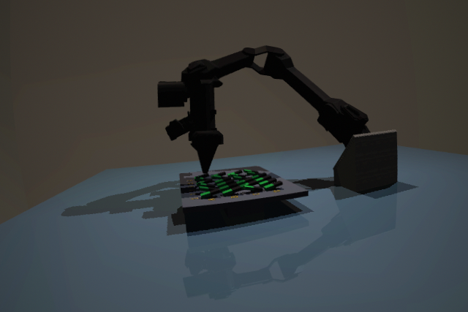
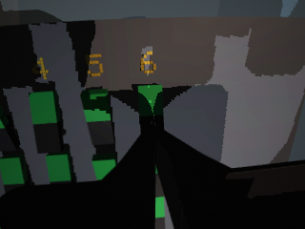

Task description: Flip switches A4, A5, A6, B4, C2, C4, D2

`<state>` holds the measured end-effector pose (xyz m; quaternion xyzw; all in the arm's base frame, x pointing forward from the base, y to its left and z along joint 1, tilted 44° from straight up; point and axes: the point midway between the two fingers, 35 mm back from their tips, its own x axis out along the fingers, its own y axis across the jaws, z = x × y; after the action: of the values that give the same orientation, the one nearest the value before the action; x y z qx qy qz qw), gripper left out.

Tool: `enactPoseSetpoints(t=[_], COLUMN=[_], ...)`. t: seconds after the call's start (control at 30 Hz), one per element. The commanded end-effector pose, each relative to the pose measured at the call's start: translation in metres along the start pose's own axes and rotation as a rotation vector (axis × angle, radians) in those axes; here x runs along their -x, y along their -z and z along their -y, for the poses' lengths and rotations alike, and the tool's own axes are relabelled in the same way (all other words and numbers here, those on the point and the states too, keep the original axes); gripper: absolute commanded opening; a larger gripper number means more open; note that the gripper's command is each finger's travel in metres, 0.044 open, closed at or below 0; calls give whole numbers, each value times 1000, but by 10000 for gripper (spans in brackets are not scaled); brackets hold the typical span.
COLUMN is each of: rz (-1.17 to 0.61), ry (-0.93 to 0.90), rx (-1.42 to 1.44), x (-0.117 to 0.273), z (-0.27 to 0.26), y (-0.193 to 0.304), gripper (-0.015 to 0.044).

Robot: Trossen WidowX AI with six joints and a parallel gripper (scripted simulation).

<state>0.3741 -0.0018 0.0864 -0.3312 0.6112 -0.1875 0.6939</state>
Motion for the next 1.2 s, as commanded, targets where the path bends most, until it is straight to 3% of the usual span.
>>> enactPoseSetpoints(t=[0.0,1.17], rz=[-1,-1], ry=[5,5], rx=[4,4], x=[-1,-4], z=[0,0], y=[0,0], gripper=[0,0])
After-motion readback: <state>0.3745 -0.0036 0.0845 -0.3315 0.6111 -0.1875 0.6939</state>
